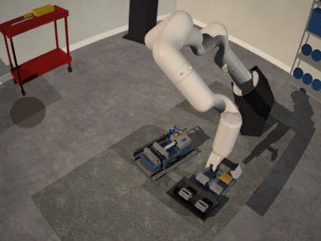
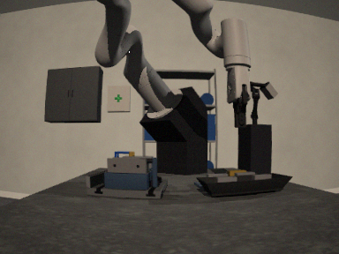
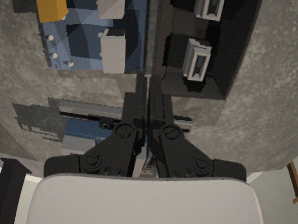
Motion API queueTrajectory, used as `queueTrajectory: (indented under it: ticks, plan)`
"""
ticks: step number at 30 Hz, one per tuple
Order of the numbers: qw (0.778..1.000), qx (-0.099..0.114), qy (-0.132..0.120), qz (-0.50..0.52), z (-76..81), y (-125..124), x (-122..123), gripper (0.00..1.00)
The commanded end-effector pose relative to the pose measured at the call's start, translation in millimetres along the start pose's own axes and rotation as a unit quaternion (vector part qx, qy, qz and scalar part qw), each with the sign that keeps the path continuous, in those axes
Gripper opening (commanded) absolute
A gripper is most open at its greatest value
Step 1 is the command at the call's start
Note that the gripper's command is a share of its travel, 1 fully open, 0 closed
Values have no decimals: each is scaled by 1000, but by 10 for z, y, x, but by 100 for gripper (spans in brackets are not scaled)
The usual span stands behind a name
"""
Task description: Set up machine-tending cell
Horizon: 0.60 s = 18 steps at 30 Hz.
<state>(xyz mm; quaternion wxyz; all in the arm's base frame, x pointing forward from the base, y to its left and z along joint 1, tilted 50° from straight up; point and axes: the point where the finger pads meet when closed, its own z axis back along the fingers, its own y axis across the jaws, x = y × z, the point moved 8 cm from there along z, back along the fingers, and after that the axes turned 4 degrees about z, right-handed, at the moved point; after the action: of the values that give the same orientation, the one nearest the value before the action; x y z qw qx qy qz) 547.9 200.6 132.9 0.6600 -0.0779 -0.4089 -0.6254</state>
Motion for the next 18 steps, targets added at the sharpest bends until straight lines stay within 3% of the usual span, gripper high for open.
queueTrajectory:
  ticks: [1, 5, 6, 18]
  plan:
    - [1000, 3, 0, -1, 6, -268, -222, 0]
    - [1000, 4, -1, -1, 4, -492, -366, 0]
    - [1000, 4, -1, -1, 4, -492, -366, 69]
    - [1000, 4, -1, -1, 4, -492, -366, 69]
